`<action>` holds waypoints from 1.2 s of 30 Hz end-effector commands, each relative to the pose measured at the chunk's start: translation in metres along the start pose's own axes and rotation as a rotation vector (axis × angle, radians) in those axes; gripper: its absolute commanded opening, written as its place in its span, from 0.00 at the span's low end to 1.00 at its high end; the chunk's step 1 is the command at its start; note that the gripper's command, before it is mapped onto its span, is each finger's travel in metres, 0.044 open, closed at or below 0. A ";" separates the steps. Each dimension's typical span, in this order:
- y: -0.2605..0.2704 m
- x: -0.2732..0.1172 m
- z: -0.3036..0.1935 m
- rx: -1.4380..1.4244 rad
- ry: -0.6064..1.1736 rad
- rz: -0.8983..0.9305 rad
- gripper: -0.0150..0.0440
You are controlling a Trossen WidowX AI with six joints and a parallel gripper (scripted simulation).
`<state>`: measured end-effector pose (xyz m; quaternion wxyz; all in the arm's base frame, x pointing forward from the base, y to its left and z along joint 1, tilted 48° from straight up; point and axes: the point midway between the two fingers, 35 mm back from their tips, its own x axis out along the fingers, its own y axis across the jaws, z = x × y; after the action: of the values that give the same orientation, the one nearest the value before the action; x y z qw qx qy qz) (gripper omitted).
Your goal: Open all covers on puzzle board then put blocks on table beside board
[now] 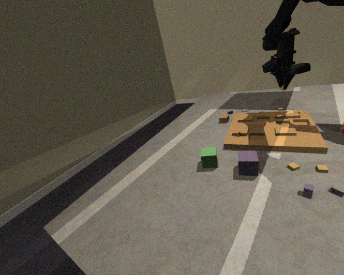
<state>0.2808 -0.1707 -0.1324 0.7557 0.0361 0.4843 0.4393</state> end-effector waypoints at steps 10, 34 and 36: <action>-0.003 0.005 -0.055 -0.002 -0.001 0.009 0.39; -0.002 0.030 -0.082 -0.004 -0.006 0.015 0.39; -0.003 0.033 -0.082 -0.004 -0.006 0.014 0.39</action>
<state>0.2258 -0.1892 -0.1931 0.7564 0.0309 0.4808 0.4424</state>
